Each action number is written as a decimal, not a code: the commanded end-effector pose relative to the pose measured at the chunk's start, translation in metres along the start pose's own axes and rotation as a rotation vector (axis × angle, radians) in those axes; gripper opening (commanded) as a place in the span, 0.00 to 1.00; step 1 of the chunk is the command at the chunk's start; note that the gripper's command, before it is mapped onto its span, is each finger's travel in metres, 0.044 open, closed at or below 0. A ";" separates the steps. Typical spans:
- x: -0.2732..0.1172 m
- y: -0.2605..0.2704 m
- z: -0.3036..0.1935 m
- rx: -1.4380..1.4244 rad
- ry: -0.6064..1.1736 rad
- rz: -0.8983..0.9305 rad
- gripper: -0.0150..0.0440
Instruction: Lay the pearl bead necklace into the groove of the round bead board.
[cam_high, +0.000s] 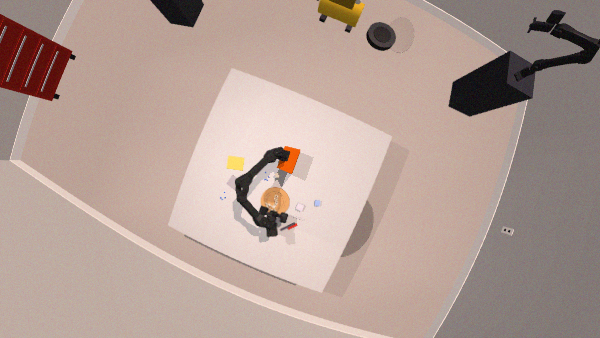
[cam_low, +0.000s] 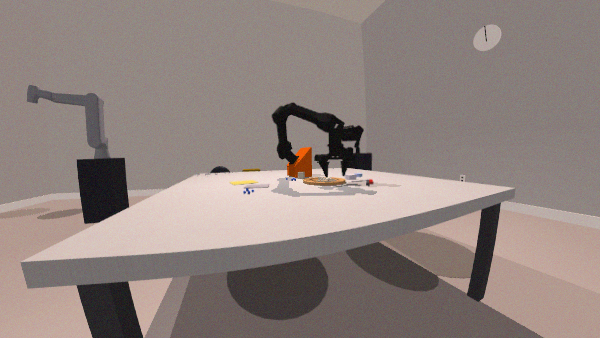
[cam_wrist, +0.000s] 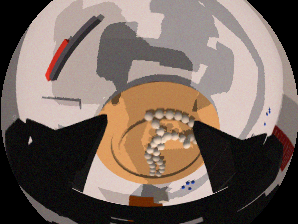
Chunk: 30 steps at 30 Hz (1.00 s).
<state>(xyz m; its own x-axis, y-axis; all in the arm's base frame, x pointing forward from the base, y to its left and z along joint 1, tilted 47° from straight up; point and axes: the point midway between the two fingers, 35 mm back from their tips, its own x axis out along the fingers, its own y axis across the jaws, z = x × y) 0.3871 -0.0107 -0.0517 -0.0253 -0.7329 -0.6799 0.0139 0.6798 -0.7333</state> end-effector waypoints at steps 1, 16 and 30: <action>0.000 0.000 0.000 0.002 0.003 0.003 1.00; -0.014 -0.018 -0.014 -0.730 0.003 0.005 0.60; -0.023 -0.031 -0.025 -1.266 0.002 0.006 0.46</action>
<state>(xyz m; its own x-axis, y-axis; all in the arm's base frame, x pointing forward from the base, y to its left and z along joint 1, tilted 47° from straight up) 0.3693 -0.0128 -0.0141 -0.0178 -0.7316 -0.6815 -0.8998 0.3089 -0.3081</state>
